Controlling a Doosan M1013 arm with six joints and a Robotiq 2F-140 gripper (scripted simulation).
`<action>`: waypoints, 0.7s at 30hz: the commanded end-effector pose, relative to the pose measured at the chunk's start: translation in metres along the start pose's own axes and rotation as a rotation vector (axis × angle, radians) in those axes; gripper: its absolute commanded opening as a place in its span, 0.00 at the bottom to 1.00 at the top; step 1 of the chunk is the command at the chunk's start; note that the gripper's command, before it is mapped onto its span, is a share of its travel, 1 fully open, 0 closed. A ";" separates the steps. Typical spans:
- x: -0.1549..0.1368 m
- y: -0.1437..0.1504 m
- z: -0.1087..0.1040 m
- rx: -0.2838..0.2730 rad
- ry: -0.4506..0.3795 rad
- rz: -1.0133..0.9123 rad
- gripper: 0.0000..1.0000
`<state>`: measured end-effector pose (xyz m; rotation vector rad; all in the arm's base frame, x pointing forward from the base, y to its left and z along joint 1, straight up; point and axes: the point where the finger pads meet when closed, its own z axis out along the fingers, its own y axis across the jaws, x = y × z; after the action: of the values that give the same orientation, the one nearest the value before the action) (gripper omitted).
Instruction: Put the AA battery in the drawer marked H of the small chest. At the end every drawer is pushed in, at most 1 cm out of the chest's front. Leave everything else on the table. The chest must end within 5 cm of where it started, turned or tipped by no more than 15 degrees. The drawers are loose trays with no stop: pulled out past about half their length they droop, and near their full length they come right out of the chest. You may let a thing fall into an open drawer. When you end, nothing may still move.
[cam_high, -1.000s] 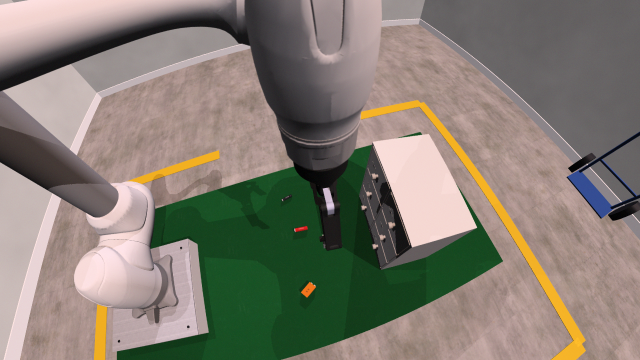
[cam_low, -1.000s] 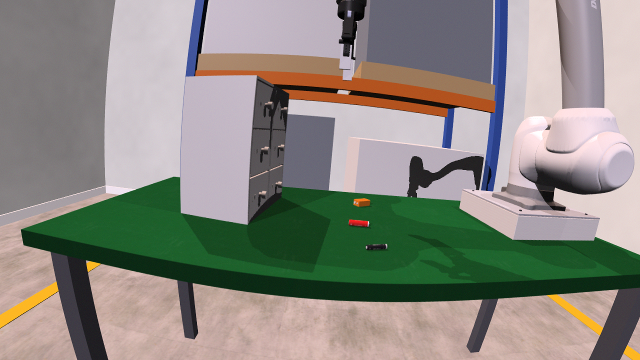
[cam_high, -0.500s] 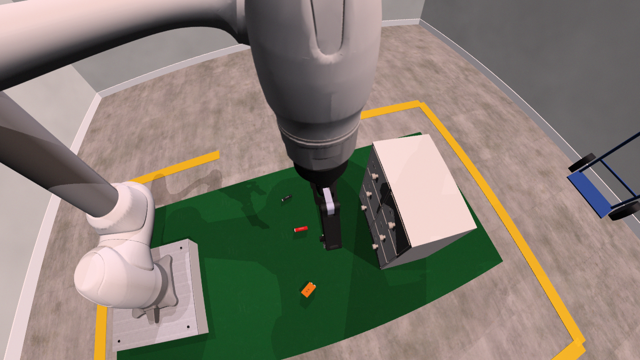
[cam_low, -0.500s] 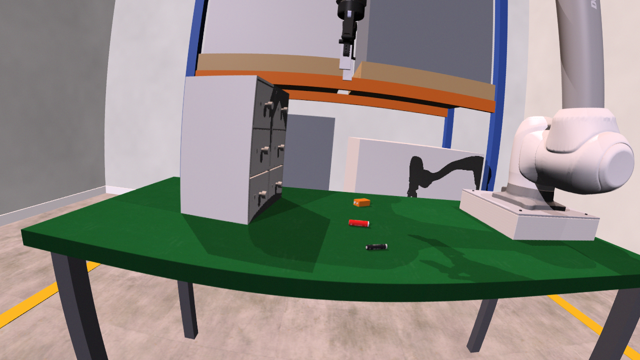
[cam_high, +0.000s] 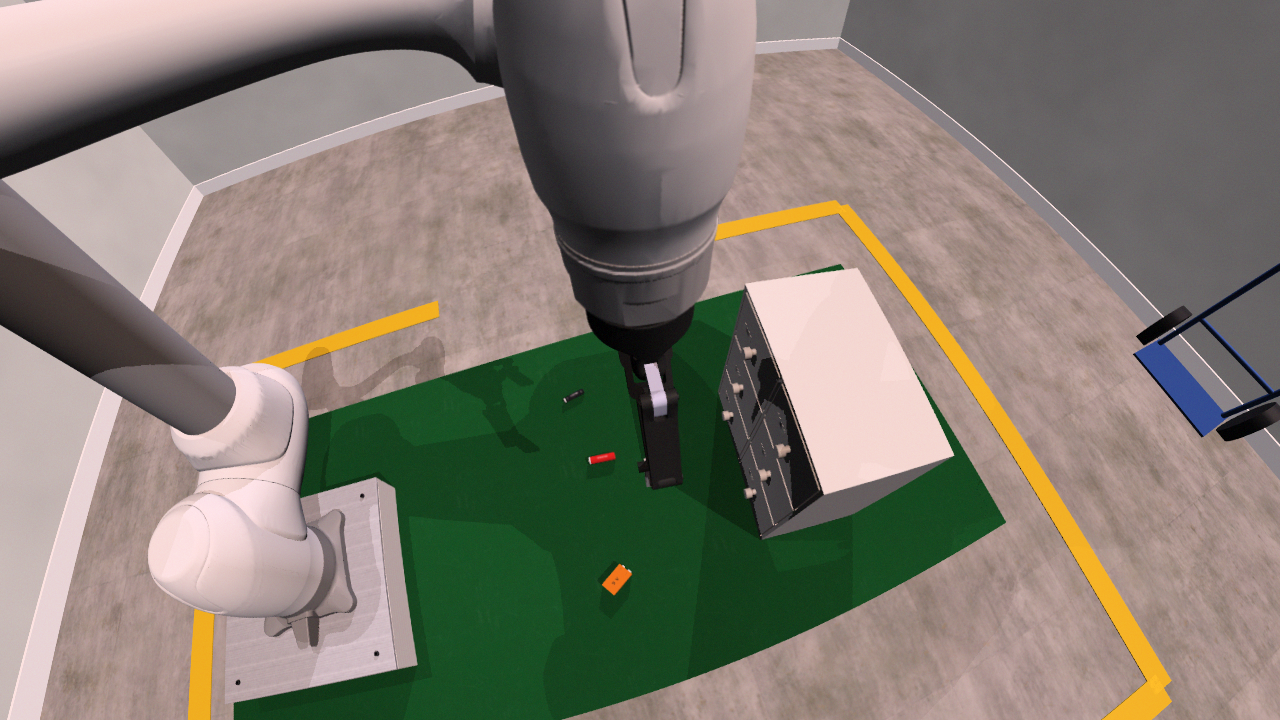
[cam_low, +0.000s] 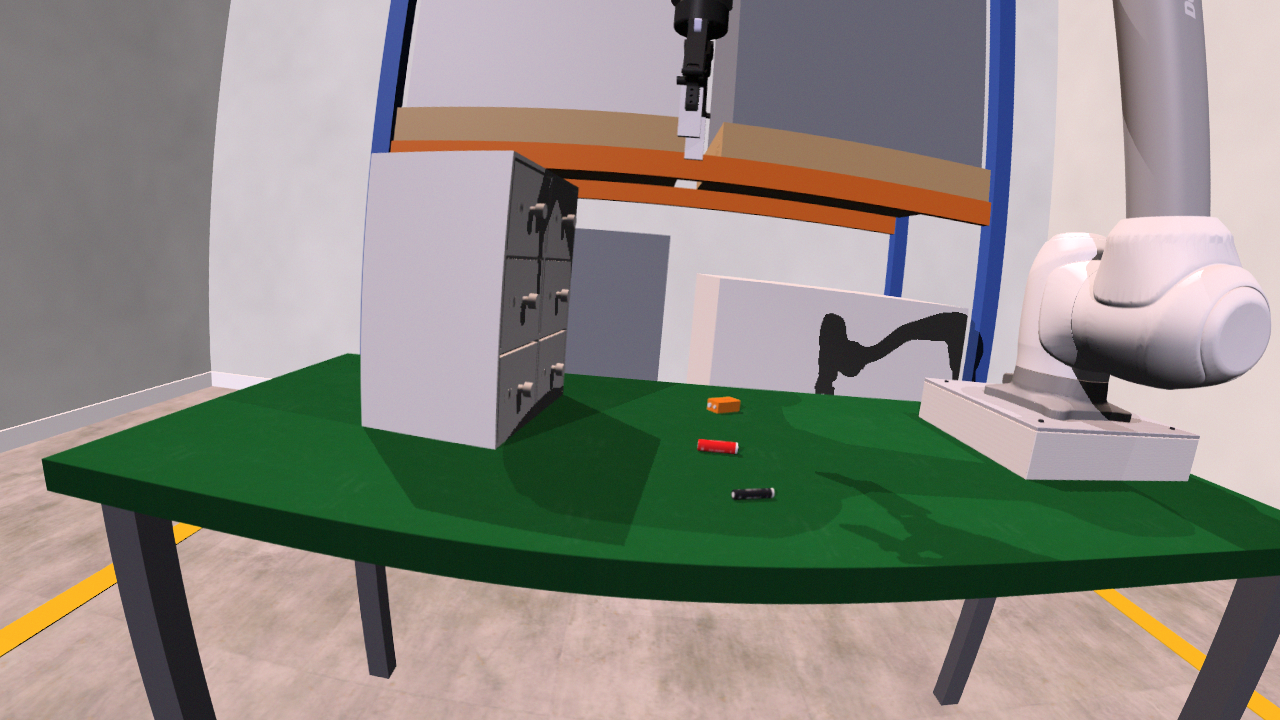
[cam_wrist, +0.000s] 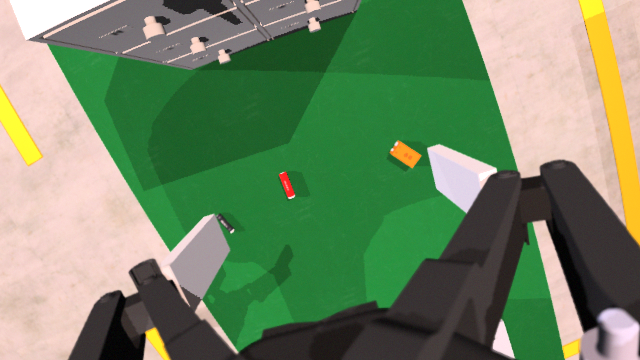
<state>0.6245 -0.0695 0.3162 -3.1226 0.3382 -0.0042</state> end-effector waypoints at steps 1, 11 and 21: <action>0.003 -0.048 0.000 0.000 0.000 0.001 1.00; -0.001 -0.138 0.000 0.000 0.000 0.001 1.00; -0.001 -0.138 0.001 0.000 0.009 0.001 1.00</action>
<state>0.6533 0.0657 0.3156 -3.1231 0.3402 -0.0127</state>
